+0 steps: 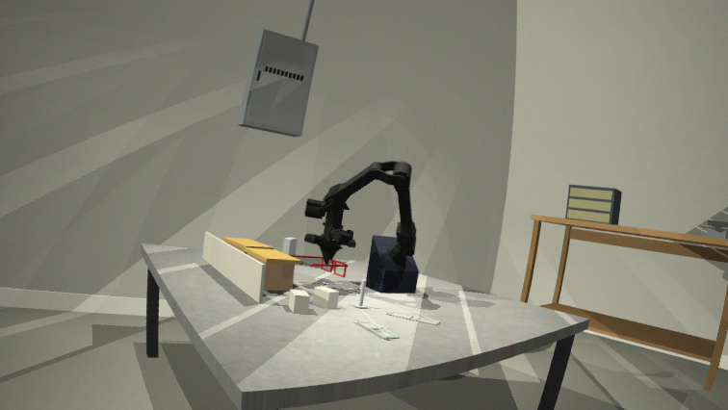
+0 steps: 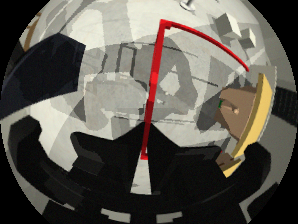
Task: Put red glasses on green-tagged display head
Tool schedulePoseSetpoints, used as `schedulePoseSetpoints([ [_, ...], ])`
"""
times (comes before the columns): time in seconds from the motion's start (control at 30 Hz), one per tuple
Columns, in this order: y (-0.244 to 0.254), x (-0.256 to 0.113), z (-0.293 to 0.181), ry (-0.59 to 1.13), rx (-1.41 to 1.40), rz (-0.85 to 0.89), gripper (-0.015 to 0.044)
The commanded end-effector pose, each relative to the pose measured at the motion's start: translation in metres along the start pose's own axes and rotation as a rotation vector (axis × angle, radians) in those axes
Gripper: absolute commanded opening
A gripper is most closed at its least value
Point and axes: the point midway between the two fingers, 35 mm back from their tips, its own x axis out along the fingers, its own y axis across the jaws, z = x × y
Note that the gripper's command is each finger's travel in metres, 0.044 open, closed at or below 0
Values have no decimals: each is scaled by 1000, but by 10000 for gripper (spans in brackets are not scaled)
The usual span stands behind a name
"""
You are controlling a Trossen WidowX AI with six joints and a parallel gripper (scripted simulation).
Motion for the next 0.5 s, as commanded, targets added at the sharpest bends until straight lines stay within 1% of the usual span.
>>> schedulePoseSetpoints([
  [0.0,1,5,2,-7,8,1,0],
  [0.47,-9,6,2,5,7,1,0],
])
